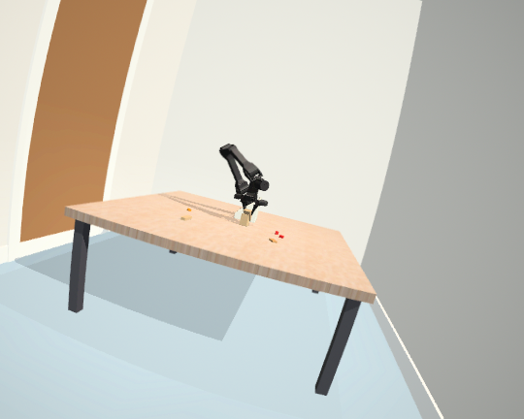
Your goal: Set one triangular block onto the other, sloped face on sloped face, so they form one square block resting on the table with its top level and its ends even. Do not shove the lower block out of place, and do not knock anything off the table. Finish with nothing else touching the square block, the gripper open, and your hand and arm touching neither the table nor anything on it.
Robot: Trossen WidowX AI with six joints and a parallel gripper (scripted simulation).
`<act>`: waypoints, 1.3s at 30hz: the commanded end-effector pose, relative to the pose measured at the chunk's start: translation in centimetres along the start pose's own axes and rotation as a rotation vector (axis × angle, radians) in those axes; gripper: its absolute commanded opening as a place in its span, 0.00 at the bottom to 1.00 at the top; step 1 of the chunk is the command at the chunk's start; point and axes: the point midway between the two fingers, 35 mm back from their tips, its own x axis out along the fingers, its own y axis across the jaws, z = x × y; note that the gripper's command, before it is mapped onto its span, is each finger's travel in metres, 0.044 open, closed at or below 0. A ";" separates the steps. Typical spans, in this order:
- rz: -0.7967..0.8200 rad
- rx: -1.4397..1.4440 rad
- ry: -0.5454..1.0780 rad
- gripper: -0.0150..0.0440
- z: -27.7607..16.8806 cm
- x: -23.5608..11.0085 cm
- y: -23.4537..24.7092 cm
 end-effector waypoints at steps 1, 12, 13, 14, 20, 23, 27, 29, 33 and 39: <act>-0.002 -0.004 -0.004 0.25 0.1 0.2 0.0; -0.002 -0.004 -0.004 0.25 0.4 0.9 0.0; -0.002 -0.004 -0.004 0.25 0.5 0.9 0.0; -0.002 -0.004 -0.004 0.25 0.5 1.0 0.0; -0.003 -0.004 -0.004 0.25 0.7 1.3 0.0; -0.003 -0.004 -0.004 0.25 0.7 1.5 0.0; -0.004 -0.003 -0.004 0.25 0.8 1.7 0.0; -0.004 -0.003 -0.004 0.25 0.8 1.7 0.0; -0.004 -0.004 -0.004 0.25 0.8 1.7 0.0; -0.010 -0.004 -0.008 0.25 0.9 1.7 -0.1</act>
